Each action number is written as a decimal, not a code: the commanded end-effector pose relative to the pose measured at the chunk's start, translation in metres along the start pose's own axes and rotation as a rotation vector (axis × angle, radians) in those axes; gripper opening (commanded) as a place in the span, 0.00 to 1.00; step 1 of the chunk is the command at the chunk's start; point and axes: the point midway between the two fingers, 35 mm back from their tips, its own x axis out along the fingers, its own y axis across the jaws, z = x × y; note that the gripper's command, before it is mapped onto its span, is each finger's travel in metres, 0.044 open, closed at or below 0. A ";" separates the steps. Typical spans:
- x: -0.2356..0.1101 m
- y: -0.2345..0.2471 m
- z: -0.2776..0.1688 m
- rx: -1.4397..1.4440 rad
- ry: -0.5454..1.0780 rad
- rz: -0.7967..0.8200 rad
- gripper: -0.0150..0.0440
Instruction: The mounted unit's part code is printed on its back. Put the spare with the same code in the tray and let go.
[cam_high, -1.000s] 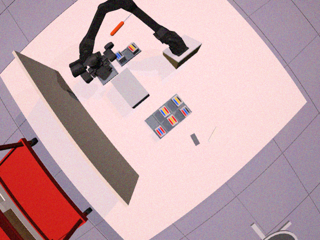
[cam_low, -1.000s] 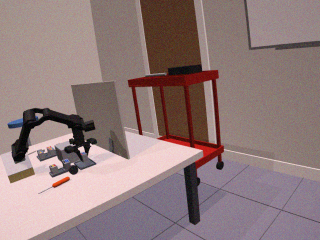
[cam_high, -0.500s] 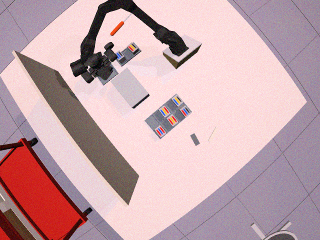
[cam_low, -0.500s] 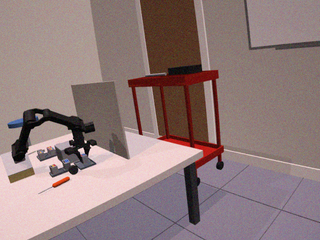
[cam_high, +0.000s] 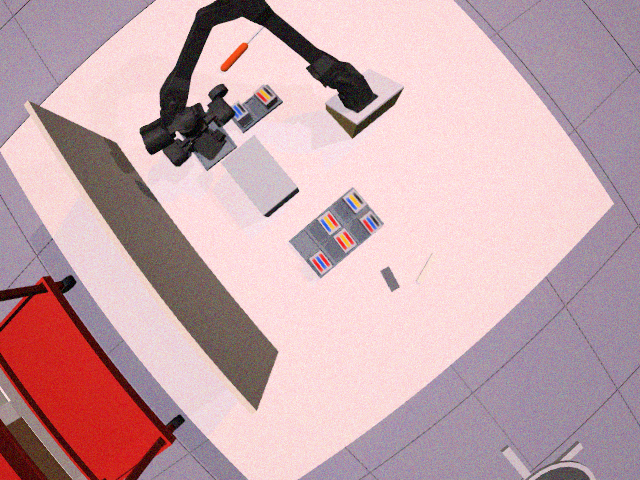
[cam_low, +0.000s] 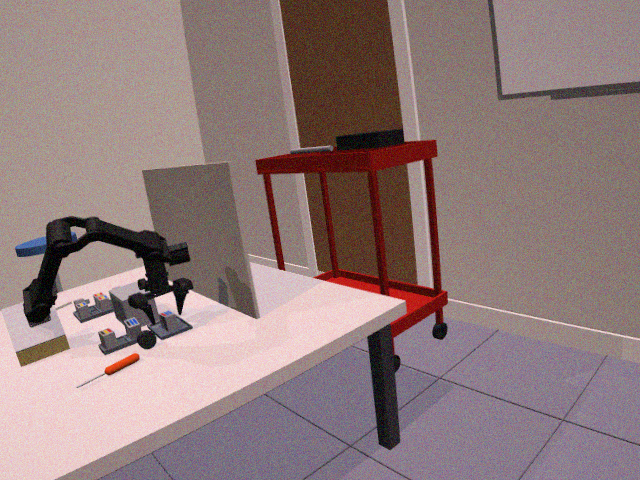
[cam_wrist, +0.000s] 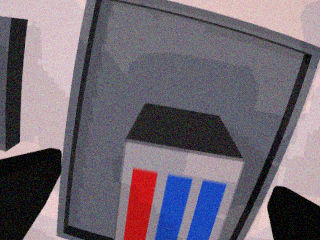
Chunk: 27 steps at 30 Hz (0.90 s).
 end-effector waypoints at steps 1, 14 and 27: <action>-0.040 -0.006 0.001 0.002 -0.006 -0.010 1.00; -0.099 -0.002 0.004 -0.009 -0.013 -0.023 1.00; -0.099 -0.002 0.004 -0.009 -0.013 -0.023 1.00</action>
